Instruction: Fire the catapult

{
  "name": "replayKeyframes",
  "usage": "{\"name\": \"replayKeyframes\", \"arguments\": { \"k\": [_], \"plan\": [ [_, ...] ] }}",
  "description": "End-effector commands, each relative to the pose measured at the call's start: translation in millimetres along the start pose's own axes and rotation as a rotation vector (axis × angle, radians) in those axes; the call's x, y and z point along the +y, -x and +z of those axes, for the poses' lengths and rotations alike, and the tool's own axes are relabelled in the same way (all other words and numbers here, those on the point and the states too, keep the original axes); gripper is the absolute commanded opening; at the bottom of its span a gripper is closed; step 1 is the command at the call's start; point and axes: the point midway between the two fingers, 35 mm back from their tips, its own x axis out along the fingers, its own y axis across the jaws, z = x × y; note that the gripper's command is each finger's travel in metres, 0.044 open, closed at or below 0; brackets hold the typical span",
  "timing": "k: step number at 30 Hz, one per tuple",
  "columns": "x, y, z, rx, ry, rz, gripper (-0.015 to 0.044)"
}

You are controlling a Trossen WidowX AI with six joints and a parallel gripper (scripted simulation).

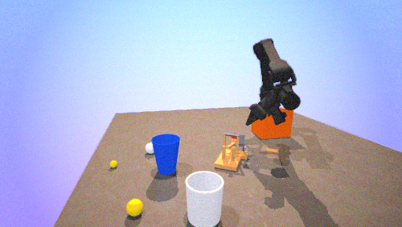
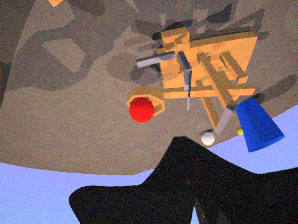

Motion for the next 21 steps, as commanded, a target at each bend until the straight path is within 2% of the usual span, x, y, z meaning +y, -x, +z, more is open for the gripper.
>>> {"name": "replayKeyframes", "arguments": {
  "k": [1,21],
  "plan": [
    [18,-1,-7,0.068,0.146,0.014,0.0],
    [22,-12,0,0.088,0.192,0.019,0.0]
  ]
}}
